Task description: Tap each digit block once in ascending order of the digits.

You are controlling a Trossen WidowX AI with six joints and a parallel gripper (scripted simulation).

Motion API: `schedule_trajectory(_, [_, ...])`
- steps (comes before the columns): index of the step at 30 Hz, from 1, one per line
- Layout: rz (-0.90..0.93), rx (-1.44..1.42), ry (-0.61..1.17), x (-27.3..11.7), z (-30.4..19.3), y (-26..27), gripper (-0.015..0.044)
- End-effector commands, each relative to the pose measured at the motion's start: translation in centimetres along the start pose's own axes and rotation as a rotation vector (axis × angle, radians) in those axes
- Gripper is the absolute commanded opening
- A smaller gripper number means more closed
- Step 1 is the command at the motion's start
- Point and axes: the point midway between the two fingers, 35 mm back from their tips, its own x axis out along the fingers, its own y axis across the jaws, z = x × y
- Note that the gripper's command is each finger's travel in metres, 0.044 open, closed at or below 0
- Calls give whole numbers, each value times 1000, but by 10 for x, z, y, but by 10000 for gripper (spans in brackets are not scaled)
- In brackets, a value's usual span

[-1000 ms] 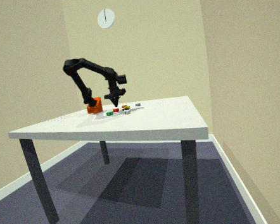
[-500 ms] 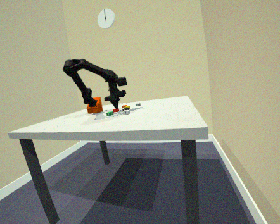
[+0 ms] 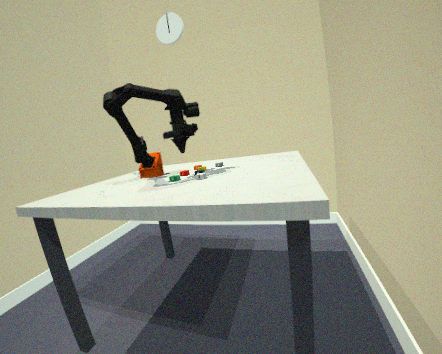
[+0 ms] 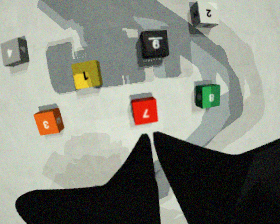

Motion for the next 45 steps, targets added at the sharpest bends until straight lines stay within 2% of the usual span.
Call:
schedule_trajectory(1, [-1,1,5,-24,-2,0,20])
schedule_trajectory(5, [2,0,5,-25,-1,-11,20])
schedule_trajectory(10, [-2,-1,5,-25,-4,-94,20])
schedule_trajectory(12, [-6,0,6,-24,-7,-106,20])
schedule_trajectory(17, [-5,0,5,-22,-6,-106,20])
schedule_trajectory(24, [-8,2,3,54,-7,-107,20])
schedule_trajectory(45, [-9,2,3,79,-7,-108,20])
